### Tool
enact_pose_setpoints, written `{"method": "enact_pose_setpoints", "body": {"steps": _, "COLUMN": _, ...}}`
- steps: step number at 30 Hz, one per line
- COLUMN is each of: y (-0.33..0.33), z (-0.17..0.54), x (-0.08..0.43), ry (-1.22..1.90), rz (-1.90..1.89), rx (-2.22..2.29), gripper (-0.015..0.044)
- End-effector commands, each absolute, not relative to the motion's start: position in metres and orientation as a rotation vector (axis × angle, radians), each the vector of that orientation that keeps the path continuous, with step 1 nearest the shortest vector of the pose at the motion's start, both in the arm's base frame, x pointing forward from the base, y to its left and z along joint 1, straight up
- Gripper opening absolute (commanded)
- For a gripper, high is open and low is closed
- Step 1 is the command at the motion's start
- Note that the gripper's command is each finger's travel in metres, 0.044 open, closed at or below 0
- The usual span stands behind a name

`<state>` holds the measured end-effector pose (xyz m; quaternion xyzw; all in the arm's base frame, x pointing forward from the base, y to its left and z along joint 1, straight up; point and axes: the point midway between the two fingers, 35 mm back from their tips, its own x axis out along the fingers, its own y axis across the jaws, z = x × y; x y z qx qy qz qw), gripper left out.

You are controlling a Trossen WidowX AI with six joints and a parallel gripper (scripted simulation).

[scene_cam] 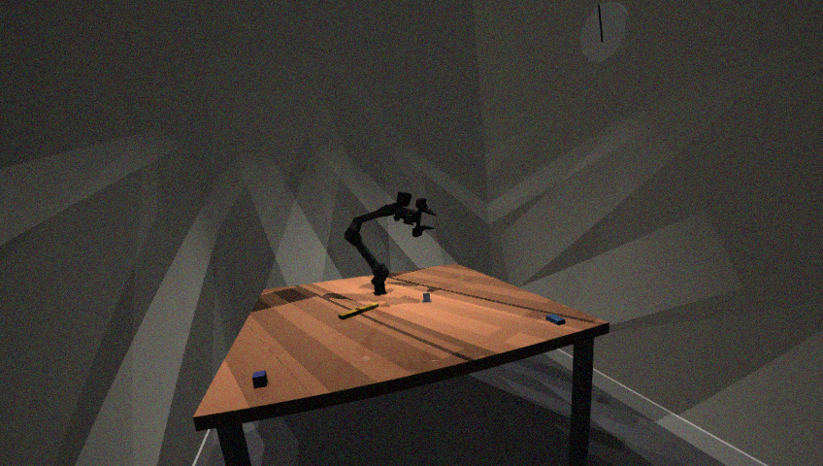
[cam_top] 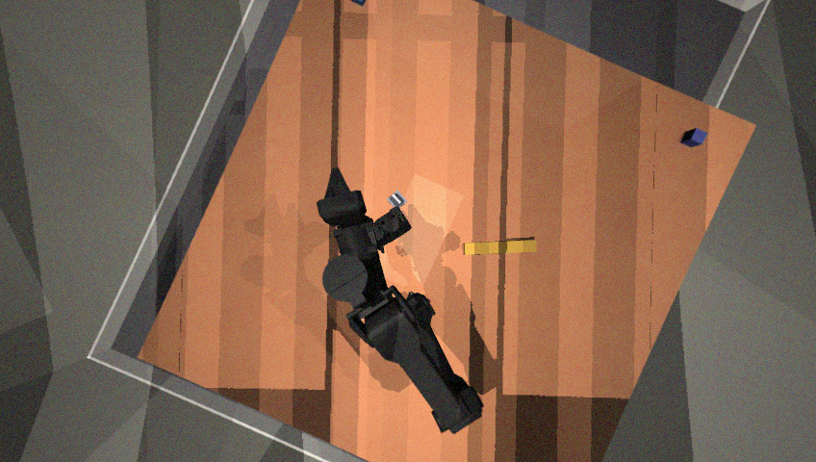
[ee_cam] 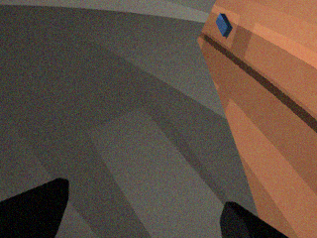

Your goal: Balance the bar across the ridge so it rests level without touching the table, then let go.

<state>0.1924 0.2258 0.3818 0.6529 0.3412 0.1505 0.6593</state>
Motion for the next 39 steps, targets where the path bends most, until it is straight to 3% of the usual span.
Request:
{"method": "enact_pose_setpoints", "body": {"steps": 1, "y": 0.222, "z": 0.367, "x": 0.208, "ry": 0.761, "rz": 0.276, "rx": 1.416, "gripper": 0.0315}}
{"method": "enact_pose_setpoints", "body": {"steps": 39, "y": 0.097, "z": 0.244, "x": 0.301, "ry": 0.796, "rz": -0.293, "rx": 0.949, "gripper": 0.0315}}
